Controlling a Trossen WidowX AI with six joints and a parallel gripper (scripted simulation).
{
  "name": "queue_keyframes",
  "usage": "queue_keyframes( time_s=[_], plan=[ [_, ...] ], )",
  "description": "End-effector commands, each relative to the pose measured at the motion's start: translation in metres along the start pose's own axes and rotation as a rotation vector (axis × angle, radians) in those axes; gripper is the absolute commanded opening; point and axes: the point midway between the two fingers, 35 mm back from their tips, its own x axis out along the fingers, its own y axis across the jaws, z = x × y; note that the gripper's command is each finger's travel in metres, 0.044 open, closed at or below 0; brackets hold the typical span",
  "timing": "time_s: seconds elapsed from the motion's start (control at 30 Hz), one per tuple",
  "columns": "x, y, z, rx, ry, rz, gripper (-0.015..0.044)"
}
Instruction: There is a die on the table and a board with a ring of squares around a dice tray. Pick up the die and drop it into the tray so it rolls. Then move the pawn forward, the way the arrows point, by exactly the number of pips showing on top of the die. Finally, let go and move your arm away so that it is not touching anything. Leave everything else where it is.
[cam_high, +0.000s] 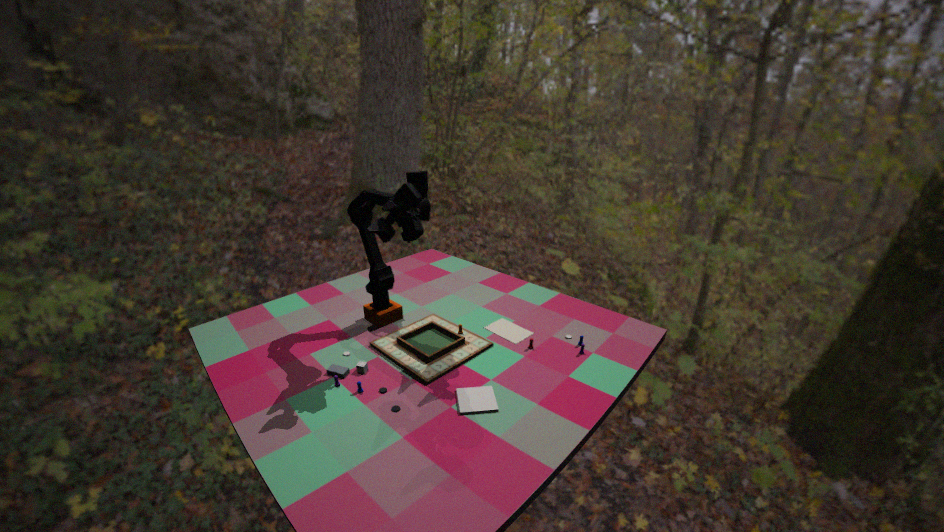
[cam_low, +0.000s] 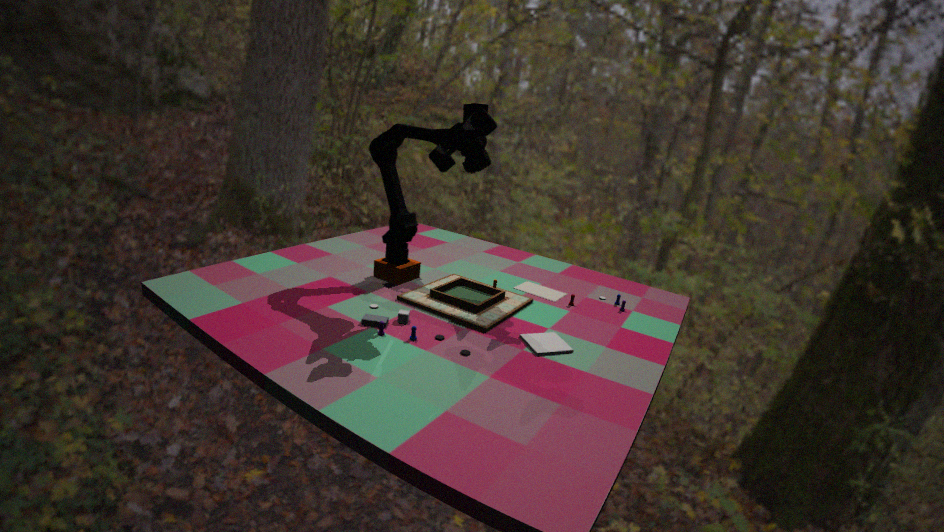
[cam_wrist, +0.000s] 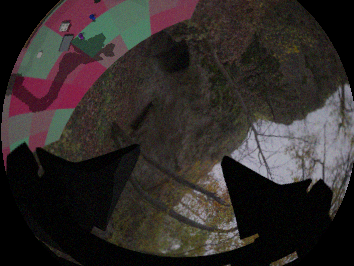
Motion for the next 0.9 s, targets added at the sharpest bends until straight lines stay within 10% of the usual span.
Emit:
queue_keyframes(
  time_s=[0.0,0.13,0.43,0.87],
  plan=[
    [0.001,0.0,0.001,0.001,-0.002,-0.001,0.0374],
    [0.014,0.0,0.022,0.029,-0.052,-0.022,0.0275],
    [0.078,0.05,0.117,-0.045,-0.324,0.122,0.0275],
    [0.119,0.243,0.196,0.148,-0.717,0.961,0.0275]
  ],
)
